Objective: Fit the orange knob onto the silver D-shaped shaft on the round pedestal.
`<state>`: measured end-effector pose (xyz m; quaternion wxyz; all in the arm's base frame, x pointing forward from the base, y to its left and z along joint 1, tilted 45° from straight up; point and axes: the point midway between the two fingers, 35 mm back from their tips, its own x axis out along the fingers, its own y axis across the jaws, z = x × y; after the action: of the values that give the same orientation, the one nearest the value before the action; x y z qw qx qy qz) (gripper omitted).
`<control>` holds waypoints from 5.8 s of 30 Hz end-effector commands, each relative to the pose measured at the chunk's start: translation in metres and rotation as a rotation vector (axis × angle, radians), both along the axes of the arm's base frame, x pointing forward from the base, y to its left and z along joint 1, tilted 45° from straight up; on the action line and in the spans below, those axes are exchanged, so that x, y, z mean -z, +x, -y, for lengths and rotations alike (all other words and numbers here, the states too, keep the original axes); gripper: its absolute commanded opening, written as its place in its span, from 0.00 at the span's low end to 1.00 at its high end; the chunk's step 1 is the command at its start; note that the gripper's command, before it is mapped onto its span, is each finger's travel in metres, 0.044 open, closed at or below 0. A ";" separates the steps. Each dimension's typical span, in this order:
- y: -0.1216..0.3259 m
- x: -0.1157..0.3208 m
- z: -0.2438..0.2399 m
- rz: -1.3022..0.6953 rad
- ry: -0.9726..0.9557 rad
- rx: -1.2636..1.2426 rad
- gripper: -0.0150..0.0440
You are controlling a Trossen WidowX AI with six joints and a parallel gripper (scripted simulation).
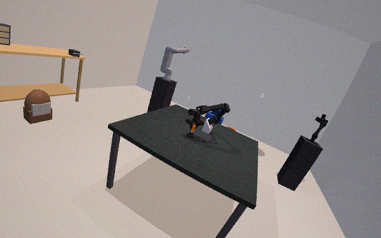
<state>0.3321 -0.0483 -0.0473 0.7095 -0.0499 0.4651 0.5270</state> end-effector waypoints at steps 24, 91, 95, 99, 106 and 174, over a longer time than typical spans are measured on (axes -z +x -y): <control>0.000 -0.001 0.001 0.053 -0.003 -0.054 0.25; 0.000 -0.001 0.001 0.346 -0.008 -0.353 0.25; 0.000 -0.001 0.001 0.407 -0.009 -0.414 0.25; -0.001 0.001 0.000 0.493 -0.010 -0.502 0.25; -0.001 0.002 -0.002 0.493 -0.010 -0.502 0.25; -0.001 0.003 -0.002 0.787 -0.015 -0.801 0.25</control>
<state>0.3308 -0.0465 -0.0494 0.5757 -0.4168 0.1170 0.6936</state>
